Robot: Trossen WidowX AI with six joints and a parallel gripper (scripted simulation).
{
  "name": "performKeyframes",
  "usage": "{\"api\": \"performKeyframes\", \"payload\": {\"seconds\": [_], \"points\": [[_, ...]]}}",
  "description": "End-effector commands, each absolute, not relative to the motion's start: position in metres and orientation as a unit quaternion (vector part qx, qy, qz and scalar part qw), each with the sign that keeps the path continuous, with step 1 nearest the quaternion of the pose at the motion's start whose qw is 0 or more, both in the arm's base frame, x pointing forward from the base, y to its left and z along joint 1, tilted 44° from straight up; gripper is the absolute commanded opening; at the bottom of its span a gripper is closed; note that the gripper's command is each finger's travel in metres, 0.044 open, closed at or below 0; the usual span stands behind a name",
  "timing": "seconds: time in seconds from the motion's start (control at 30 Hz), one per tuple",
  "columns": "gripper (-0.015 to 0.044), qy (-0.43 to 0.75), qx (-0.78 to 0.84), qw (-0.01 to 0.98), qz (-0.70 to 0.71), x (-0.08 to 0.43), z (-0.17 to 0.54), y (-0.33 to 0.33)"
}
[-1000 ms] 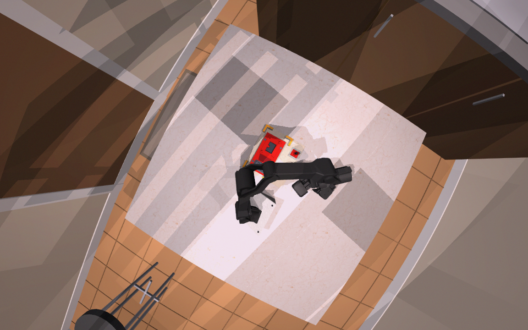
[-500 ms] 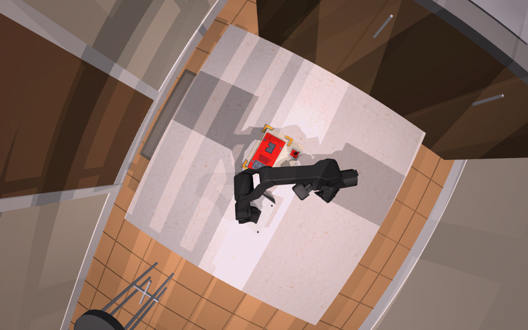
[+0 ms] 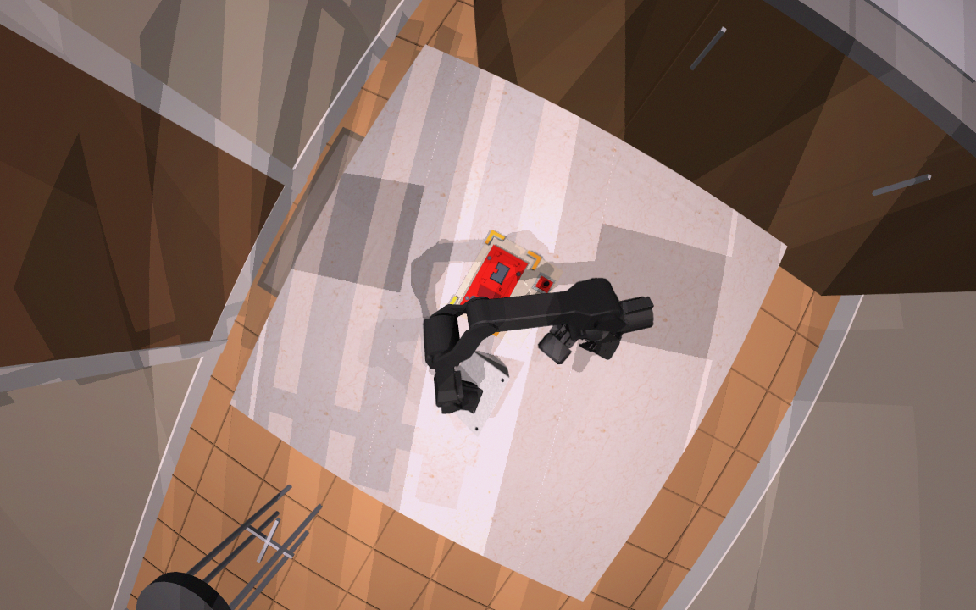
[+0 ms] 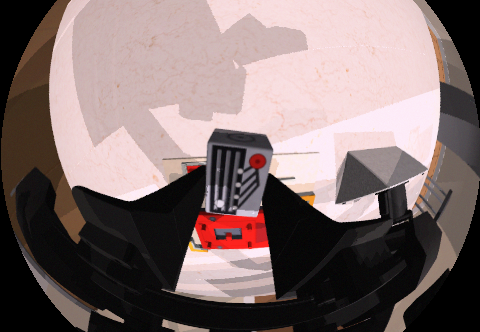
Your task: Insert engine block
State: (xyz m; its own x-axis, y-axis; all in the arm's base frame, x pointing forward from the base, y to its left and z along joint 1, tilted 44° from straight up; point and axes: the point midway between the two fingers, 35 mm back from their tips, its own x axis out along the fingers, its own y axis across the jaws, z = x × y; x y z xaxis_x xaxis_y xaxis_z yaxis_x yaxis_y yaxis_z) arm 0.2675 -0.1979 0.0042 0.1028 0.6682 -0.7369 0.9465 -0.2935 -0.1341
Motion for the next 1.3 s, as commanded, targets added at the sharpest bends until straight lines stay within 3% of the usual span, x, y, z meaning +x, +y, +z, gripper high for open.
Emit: {"api": "performKeyframes", "payload": {"seconds": [0.0,1.27], "points": [[0.0000,0.579,0.706,0.238,-0.331,0.276,0.013,-0.188],[0.0000,0.664,0.504,0.552,-0.012,0.322,0.061,-0.084]]}}
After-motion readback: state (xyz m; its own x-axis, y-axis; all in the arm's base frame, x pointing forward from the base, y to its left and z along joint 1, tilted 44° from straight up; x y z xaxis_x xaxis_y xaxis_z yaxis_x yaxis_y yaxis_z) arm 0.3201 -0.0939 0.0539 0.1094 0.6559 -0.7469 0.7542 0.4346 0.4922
